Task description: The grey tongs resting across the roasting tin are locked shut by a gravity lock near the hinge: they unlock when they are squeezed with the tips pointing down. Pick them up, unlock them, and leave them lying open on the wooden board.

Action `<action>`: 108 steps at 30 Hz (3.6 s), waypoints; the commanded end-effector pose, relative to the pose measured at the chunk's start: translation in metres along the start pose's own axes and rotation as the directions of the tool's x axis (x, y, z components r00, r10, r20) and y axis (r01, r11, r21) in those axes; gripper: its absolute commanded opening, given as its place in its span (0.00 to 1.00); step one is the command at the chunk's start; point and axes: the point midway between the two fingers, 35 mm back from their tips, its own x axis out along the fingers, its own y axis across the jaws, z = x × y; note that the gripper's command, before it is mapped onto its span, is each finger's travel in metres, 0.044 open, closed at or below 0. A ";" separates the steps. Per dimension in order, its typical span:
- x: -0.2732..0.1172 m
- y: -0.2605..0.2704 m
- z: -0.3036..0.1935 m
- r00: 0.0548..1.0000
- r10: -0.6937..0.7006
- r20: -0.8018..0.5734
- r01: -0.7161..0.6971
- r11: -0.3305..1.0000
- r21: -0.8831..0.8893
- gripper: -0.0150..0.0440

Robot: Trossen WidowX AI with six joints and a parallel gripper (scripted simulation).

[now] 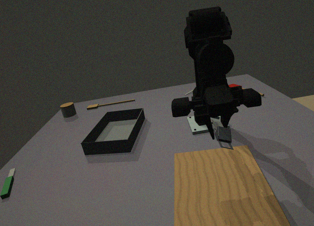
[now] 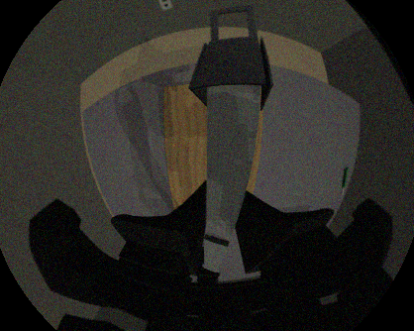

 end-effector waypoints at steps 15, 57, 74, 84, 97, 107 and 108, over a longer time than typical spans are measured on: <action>0.006 -0.001 -0.004 0.996 -0.006 -0.083 0.006 1.000 -0.004 0.00; 0.074 -0.001 -0.005 0.996 -0.007 -0.093 0.006 1.000 -0.004 0.00; 0.102 -0.001 -0.011 0.995 -0.007 -0.098 0.006 1.000 -0.004 0.00; 0.115 -0.001 -0.015 0.995 -0.007 -0.100 0.007 1.000 -0.004 0.00; 0.114 -0.001 -0.015 0.995 -0.001 -0.101 0.001 1.000 -0.001 0.44; 0.114 -0.001 -0.015 0.995 -0.001 -0.101 0.001 1.000 -0.001 0.89; 0.114 -0.001 -0.015 0.995 -0.001 -0.101 0.001 1.000 -0.001 0.93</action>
